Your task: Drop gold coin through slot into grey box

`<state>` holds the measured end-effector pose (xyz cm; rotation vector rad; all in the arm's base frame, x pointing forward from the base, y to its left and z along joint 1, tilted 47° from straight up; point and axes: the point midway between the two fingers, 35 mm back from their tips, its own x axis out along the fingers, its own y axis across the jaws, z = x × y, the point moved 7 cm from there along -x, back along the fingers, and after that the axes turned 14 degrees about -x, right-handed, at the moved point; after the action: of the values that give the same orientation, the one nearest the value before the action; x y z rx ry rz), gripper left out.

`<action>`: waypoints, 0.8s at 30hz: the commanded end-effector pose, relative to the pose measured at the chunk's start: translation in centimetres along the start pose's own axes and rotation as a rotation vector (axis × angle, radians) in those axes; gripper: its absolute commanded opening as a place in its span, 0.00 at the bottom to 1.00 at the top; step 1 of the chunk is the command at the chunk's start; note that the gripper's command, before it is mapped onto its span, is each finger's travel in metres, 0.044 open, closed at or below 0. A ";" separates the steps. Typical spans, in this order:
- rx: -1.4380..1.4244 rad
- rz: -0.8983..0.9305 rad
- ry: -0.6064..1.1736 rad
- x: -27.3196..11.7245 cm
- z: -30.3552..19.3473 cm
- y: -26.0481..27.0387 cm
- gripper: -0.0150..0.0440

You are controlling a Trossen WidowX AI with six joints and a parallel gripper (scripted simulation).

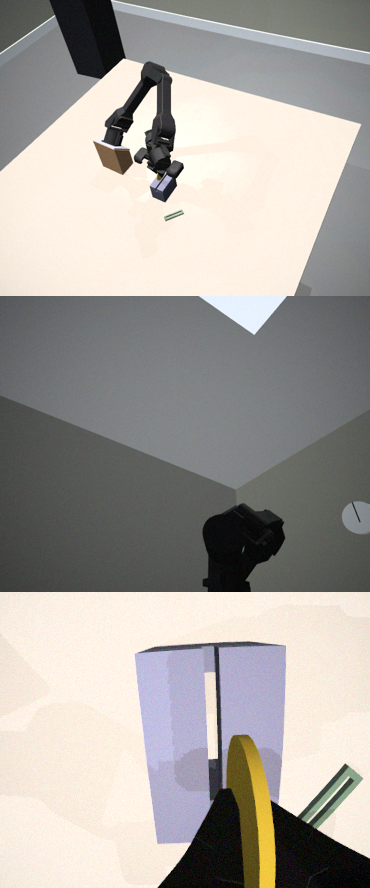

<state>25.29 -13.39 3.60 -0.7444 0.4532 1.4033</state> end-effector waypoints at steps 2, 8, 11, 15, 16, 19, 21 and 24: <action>-0.004 0.001 -0.001 0.0 0.1 0.1 0.25; -0.020 0.001 -0.001 -0.2 0.5 0.4 0.25; -0.020 0.001 -0.002 -0.2 0.5 0.4 0.26; -0.009 0.002 -0.005 0.0 0.3 0.3 0.25; -0.009 0.002 -0.005 0.0 0.3 0.3 0.25; -0.009 0.002 -0.005 0.0 0.3 0.3 0.25; -0.009 0.002 -0.005 0.1 0.3 0.3 0.25; -0.009 0.002 -0.005 0.3 0.3 0.3 0.25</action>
<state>24.96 -13.09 3.69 -0.7526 0.4419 1.4122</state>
